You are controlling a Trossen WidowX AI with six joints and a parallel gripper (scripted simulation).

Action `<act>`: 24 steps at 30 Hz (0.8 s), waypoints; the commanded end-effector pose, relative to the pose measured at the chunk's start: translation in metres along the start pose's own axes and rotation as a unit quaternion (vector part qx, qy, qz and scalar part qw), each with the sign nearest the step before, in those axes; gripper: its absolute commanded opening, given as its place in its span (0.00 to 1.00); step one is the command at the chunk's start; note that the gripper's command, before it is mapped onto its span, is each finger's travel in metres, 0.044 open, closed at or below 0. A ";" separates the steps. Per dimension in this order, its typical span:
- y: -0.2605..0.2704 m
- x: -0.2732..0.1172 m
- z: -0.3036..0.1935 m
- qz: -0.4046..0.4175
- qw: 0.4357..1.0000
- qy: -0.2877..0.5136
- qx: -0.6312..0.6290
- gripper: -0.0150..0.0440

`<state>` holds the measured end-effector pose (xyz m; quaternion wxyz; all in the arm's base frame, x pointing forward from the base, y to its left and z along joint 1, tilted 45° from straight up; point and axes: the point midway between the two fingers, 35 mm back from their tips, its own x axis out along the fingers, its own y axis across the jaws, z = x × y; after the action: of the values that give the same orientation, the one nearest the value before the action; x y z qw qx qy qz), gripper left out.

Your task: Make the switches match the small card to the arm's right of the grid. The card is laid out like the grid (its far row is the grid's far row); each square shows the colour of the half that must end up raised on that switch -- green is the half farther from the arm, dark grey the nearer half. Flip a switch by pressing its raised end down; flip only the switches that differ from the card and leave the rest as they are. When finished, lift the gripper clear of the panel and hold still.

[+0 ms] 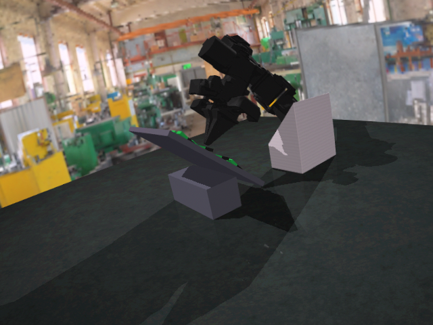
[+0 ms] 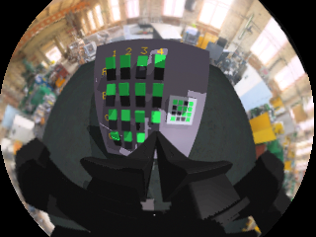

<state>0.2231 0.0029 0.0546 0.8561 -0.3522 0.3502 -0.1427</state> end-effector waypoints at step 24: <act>0.001 0.015 -0.002 0.002 1.000 0.001 -0.004 0.25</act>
<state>0.2322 -0.0047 0.0461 0.8550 -0.3531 0.3519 -0.1429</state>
